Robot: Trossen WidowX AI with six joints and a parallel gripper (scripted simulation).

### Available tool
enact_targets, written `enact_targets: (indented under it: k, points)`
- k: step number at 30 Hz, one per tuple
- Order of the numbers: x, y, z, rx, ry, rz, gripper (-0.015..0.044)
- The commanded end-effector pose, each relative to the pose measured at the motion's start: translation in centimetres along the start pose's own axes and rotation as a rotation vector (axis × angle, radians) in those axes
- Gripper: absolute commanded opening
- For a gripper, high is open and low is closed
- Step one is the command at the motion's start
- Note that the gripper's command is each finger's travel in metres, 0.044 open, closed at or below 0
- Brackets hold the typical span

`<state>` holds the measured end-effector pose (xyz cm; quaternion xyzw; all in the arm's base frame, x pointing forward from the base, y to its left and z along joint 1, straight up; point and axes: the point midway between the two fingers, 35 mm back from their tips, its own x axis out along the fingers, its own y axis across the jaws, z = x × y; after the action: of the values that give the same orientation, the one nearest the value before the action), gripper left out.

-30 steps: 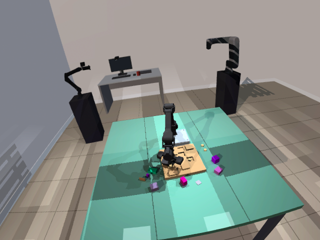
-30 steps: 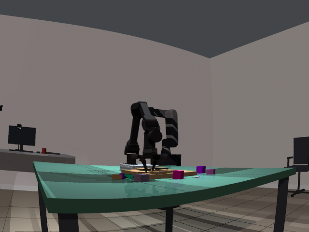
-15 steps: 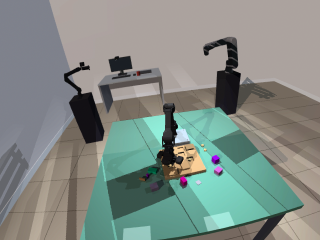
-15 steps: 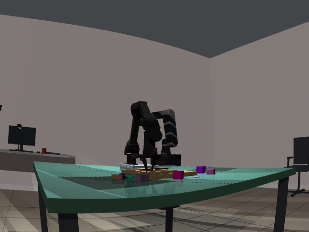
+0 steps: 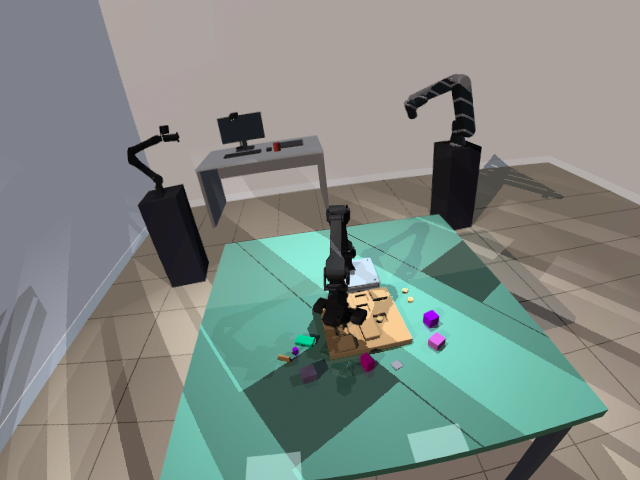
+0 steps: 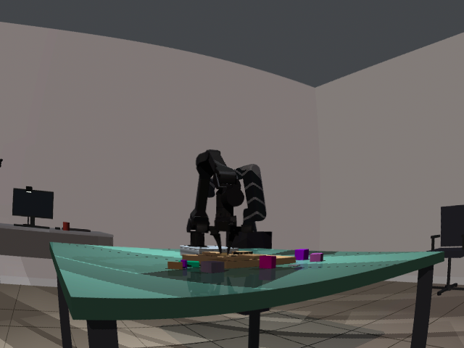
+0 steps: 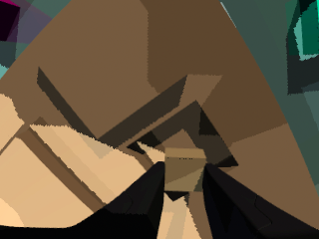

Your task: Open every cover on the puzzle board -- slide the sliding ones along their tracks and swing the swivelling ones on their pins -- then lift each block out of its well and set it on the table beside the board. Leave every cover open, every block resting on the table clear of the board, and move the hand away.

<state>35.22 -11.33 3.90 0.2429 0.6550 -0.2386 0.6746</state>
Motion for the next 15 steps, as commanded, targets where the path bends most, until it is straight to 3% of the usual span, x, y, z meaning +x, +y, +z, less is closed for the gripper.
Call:
enact_targets:
  k: [1, 15]
  points:
    - [-0.6, 0.0, 0.0, 0.001, -0.003, 0.0, 0.008]
    - [-2.3, 0.0, 0.0, 0.001, -0.004, -0.001, 0.008]
